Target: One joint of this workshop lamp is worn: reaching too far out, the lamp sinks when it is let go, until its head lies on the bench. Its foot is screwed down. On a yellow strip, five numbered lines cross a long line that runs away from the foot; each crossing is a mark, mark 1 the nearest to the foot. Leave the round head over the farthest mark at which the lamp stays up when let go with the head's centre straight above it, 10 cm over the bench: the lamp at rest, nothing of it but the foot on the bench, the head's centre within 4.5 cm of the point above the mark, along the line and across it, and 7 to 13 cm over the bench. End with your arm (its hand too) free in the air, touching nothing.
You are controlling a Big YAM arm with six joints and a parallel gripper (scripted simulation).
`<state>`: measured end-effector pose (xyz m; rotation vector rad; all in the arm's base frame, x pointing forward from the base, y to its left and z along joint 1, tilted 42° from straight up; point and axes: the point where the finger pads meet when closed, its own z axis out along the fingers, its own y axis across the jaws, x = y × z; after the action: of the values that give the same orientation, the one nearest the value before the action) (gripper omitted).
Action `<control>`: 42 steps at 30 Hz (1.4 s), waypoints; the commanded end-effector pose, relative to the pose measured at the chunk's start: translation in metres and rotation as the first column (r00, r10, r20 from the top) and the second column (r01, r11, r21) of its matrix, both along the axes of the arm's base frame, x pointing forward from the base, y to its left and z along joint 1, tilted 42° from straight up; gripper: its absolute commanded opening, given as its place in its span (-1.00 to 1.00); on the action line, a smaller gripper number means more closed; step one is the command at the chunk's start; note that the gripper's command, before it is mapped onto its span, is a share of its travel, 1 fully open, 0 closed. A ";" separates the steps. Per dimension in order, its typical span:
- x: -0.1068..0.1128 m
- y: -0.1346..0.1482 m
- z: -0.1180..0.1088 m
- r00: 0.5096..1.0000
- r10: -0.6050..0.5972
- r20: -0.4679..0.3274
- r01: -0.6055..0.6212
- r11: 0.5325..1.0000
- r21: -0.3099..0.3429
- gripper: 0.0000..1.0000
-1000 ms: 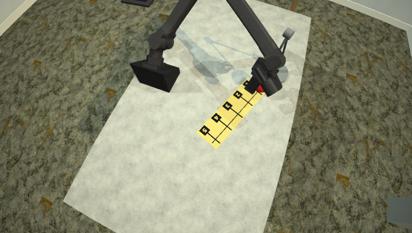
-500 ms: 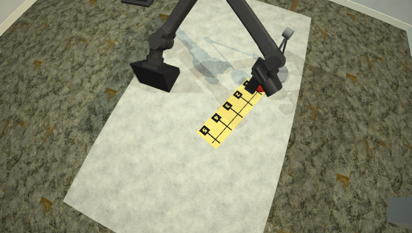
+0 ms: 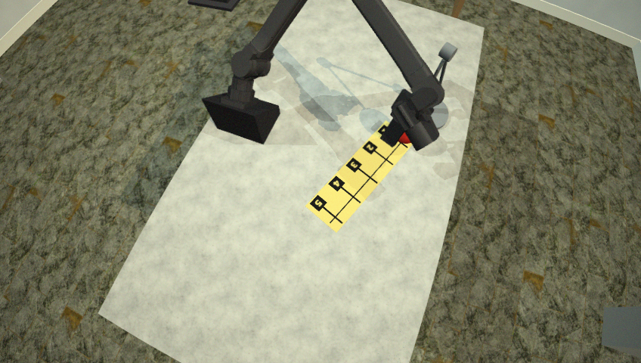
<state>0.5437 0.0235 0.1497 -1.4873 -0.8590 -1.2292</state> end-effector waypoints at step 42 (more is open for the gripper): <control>-0.019 -0.041 -0.036 0.999 -0.032 0.013 0.033 0.999 -0.010 -1.00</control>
<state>0.5318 0.0131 0.1364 -1.5012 -0.8662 -1.2546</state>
